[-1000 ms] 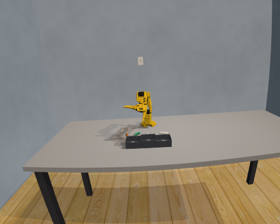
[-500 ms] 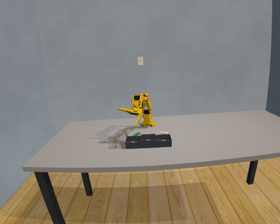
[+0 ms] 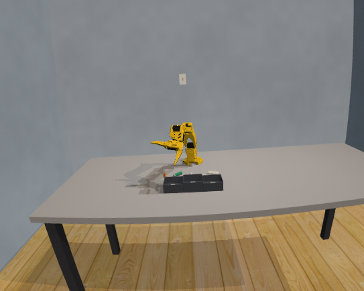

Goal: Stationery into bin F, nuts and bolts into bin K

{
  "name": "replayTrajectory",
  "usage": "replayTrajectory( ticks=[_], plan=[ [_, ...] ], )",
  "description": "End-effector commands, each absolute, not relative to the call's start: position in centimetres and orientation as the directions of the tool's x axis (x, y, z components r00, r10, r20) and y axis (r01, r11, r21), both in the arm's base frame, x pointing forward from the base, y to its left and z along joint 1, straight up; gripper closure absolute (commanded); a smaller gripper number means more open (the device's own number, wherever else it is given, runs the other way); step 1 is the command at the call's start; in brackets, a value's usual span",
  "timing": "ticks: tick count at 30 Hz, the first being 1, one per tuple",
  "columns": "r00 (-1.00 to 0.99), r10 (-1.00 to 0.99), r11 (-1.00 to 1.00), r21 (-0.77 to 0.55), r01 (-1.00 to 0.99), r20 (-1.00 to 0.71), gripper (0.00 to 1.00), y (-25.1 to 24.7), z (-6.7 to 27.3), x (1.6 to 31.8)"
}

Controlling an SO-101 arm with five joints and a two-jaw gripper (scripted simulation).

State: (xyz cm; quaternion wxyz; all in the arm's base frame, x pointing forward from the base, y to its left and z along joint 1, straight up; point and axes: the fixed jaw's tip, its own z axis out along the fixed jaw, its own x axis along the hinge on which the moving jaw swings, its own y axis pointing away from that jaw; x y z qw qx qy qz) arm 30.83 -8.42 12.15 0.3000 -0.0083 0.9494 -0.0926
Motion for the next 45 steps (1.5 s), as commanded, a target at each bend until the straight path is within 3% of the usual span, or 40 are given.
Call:
replayTrajectory(
  ticks=[1, 31, 45],
  plan=[
    [-0.782, -0.085, 0.978, -0.201, 0.052, -0.618, 0.0, -8.7, 13.8, 31.2],
    [-0.78, -0.086, 0.978, -0.201, 0.052, -0.619, 0.0, -8.7, 14.0, 31.1],
    [-0.846, -0.066, 0.985, -0.172, 0.031, -0.529, 0.0, -8.7, 10.5, 31.2]
  ],
)
